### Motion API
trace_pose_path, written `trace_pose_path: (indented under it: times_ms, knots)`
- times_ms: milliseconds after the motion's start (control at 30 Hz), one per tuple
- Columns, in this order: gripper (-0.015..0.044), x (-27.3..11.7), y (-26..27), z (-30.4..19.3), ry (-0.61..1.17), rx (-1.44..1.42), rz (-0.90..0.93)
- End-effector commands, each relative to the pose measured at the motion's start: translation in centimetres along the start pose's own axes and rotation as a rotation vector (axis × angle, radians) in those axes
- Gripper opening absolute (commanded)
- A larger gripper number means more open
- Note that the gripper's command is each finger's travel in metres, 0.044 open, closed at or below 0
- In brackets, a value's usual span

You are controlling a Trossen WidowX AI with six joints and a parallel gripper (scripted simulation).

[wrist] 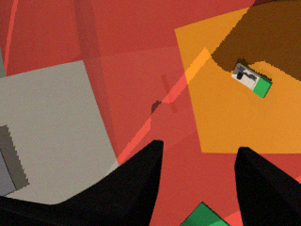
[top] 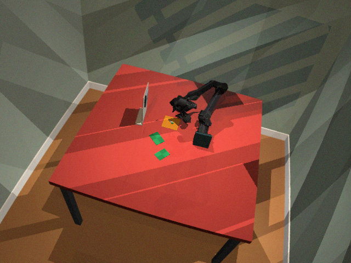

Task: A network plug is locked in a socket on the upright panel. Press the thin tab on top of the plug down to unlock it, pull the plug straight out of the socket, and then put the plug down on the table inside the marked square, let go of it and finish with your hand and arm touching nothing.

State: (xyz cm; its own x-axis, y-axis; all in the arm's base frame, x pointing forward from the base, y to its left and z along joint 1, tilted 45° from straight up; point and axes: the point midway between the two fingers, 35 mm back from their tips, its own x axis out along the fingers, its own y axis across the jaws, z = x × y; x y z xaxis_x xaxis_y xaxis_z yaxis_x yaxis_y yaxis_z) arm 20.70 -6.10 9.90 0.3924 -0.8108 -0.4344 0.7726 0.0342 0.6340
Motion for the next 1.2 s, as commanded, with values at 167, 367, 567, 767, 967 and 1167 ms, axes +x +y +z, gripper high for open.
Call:
trace_pose_path:
  times_ms: [167,367,567,767,967,1167]
  knots:
    - [0.0156,-0.9,0.8,0.3,-0.006,0.006,0.017]
    - [0.0156,-1.3,1.0,0.1,0.004,-0.016,0.007]
    - [0.0156,-2.6,1.9,-0.1,0.015,-0.043,0.006]
    - [0.0156,-3.9,2.9,-0.2,0.023,-0.069,0.006]
    - [0.0156,-5.3,3.8,-0.2,0.027,-0.095,0.009]
    - [0.0156,-6.7,4.7,-0.1,0.027,-0.121,0.013]
